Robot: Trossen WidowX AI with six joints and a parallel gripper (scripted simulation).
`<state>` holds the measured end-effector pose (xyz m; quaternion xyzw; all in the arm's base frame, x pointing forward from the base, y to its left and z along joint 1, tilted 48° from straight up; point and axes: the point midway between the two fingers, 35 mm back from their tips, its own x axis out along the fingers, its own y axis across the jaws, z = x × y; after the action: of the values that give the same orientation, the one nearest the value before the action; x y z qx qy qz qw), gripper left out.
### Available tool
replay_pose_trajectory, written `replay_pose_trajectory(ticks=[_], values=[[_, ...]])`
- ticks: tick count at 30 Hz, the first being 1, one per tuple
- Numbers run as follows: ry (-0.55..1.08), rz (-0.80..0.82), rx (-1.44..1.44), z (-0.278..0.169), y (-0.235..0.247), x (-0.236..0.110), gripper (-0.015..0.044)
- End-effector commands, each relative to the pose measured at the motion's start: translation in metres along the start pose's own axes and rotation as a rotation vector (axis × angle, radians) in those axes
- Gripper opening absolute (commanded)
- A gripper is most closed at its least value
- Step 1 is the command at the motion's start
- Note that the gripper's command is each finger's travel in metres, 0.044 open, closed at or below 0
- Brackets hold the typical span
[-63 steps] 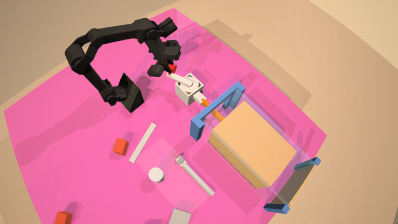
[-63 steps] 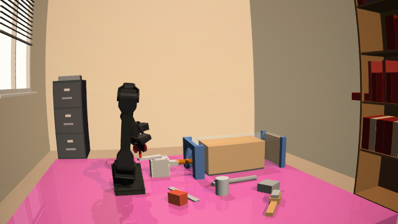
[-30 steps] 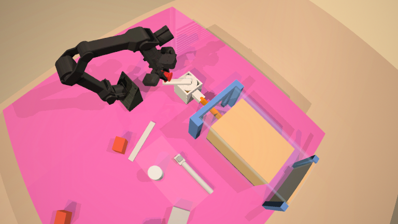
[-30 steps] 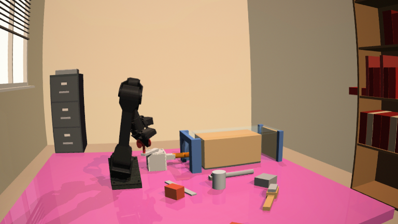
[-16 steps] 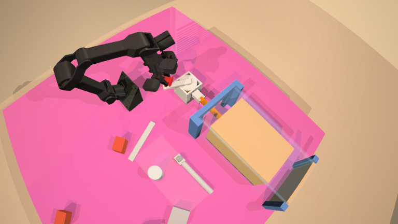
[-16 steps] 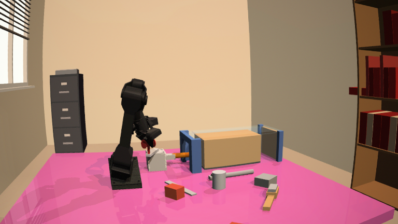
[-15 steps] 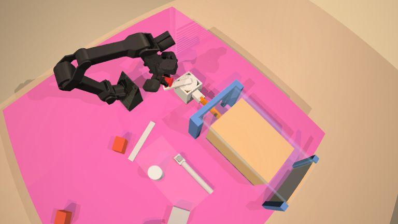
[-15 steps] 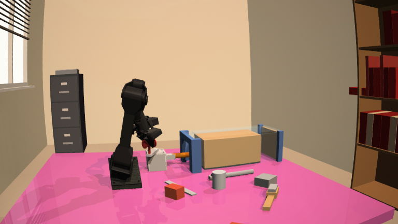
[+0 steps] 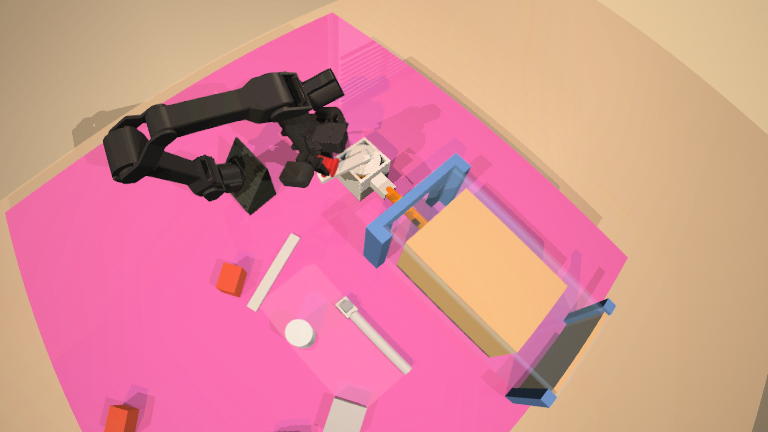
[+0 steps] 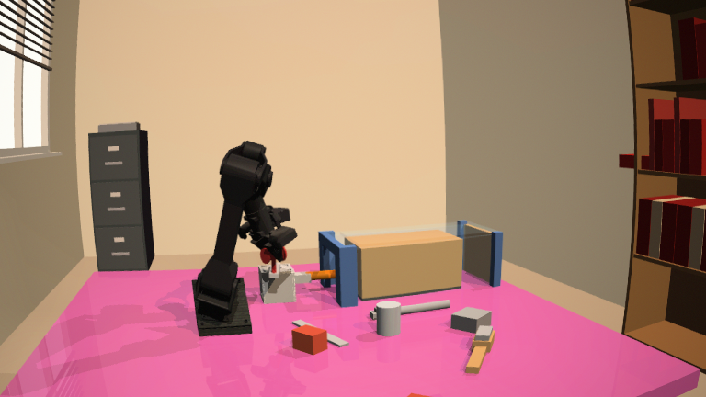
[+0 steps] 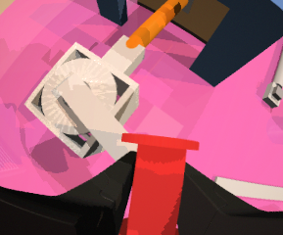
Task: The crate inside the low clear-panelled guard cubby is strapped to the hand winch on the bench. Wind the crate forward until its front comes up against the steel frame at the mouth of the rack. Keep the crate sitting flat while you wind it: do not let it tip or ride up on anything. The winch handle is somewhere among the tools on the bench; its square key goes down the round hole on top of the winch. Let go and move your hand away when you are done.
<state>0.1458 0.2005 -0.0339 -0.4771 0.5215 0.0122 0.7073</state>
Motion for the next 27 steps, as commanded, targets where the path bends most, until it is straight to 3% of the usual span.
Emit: replay_pose_trajectory(ticks=[1, 27], values=[[-0.015, -0.016, 0.023, 0.012, -0.009, 0.006, 0.0], [-0.017, -0.018, 0.025, 0.047, -0.022, 0.021, 0.0]])
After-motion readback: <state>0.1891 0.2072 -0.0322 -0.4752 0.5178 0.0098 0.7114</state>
